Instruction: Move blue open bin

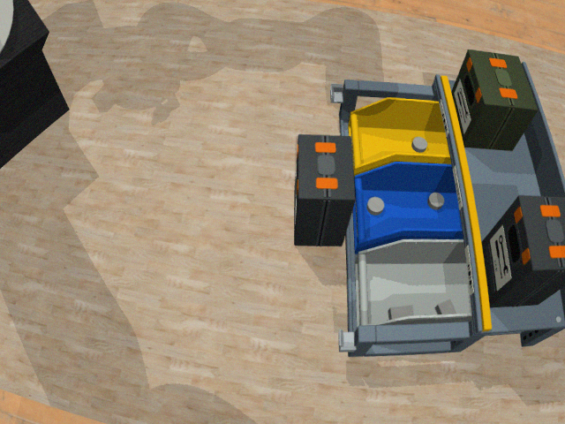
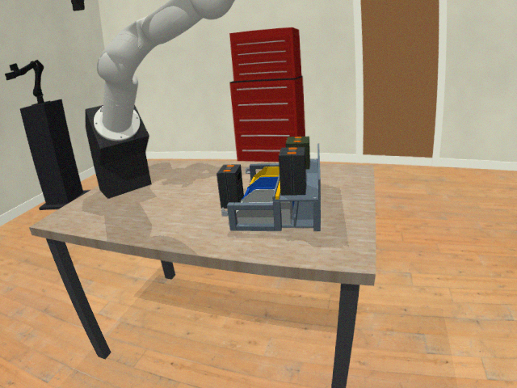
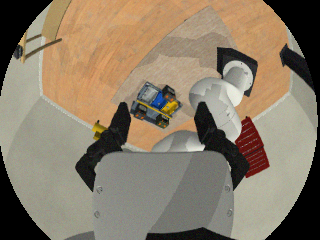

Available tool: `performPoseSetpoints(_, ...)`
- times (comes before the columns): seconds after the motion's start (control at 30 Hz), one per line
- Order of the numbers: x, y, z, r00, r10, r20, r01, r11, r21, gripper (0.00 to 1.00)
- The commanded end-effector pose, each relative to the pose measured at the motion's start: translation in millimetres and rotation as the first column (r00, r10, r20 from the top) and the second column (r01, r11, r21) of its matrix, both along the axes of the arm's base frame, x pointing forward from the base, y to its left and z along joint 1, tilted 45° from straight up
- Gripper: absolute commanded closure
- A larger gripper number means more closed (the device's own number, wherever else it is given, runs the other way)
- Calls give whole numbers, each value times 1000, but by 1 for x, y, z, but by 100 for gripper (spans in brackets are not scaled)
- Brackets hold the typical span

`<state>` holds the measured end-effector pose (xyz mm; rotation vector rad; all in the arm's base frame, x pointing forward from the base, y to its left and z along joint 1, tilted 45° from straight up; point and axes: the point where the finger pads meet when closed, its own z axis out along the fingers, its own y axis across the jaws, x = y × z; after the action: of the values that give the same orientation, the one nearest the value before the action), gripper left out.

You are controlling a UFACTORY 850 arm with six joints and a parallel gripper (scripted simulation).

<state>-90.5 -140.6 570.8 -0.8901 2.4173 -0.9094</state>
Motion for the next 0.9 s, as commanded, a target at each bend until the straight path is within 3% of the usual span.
performPoseSetpoints(0.0,0,0,0,1000,0,0,0,1000,0,0)
performPoseSetpoints(0.3,0,0,0,1000,0,0,0,1000,0,0)
performPoseSetpoints(0.47,7,44,-23,993,80,-82,-97,969,-228,0)
performPoseSetpoints(0.87,7,44,-23,993,80,-82,-97,969,-228,0)
